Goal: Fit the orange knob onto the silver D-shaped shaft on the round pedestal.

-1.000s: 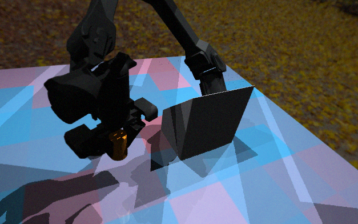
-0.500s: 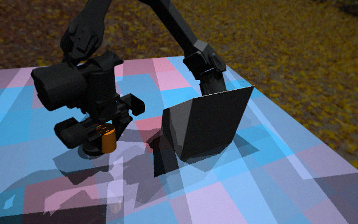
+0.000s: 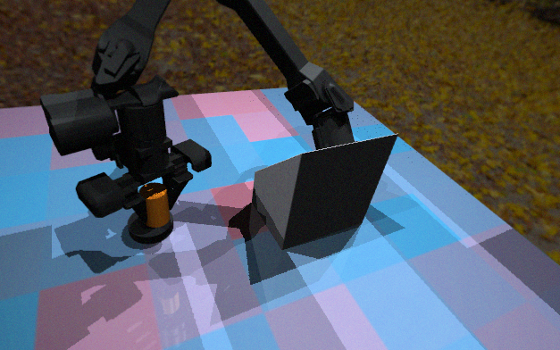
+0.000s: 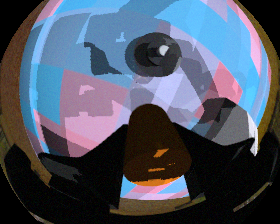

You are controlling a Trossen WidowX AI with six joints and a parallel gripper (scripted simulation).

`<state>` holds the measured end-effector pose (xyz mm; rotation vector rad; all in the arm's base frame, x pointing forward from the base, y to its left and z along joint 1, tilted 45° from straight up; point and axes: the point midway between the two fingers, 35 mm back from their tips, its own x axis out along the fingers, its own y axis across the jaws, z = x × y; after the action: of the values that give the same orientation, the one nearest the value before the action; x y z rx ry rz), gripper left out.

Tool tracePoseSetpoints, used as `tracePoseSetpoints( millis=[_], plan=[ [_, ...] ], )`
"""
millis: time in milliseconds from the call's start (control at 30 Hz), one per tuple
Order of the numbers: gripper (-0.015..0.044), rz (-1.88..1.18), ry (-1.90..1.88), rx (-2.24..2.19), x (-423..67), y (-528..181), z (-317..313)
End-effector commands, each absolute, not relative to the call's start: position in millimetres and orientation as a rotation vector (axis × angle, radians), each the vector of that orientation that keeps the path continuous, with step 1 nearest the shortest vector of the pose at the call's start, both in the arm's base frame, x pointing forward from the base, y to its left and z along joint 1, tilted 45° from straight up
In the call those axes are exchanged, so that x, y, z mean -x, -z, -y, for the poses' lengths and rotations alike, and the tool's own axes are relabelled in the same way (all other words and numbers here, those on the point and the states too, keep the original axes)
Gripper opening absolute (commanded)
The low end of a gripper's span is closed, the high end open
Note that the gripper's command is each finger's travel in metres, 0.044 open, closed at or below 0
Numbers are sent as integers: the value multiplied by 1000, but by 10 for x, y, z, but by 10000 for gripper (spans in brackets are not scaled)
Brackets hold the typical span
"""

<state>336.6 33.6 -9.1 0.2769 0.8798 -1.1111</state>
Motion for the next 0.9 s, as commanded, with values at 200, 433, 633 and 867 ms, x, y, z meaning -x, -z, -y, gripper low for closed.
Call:
tracePoseSetpoints(
  millis=[200,433,633,867],
  plan=[
    [0,-865,1107,-272,-3463,-81,-98],
    [0,-858,1114,-266,-3507,-190,92],
    [0,-851,1121,-259,-3533,-286,259],
    [0,-847,1126,-255,-3540,-330,356]
  ],
)
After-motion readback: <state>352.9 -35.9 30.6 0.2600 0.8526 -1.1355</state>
